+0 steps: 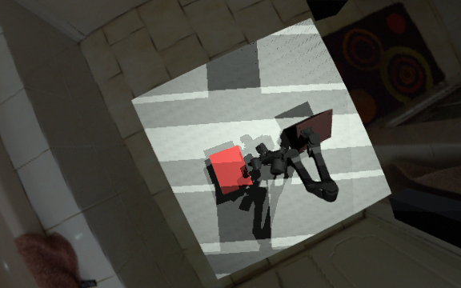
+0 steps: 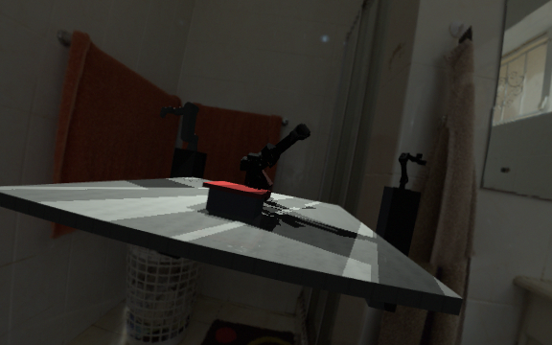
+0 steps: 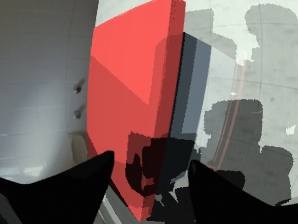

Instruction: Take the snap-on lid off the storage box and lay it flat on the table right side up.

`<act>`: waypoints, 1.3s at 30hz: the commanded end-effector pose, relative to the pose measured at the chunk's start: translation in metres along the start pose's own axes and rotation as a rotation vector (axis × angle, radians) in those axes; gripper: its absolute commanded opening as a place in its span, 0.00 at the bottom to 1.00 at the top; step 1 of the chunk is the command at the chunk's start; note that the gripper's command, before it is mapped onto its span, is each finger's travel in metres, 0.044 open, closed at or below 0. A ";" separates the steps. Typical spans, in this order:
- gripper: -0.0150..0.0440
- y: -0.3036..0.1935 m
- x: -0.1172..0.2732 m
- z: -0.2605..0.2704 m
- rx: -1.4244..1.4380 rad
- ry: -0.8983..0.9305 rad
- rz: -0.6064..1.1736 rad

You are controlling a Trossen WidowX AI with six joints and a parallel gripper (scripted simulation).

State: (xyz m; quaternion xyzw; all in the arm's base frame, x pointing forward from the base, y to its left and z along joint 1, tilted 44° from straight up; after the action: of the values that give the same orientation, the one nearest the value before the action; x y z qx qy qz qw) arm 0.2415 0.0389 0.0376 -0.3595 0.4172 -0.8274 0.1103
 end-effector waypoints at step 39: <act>0.53 0.000 -0.057 0.000 -0.007 0.009 0.003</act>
State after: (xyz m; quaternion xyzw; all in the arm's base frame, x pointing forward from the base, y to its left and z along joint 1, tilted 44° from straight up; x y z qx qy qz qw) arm 0.2801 0.0662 0.0093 -0.3583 0.4187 -0.8271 0.1110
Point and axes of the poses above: the point midway between the two fingers, 35 mm back from their tips, its own x axis back along the fingers, its own z axis across the jaws, y = z × x, the point moved 9 cm from there along x, back along the fingers, and after that the axes turned 10 degrees about -x, right-handed, at the moved point
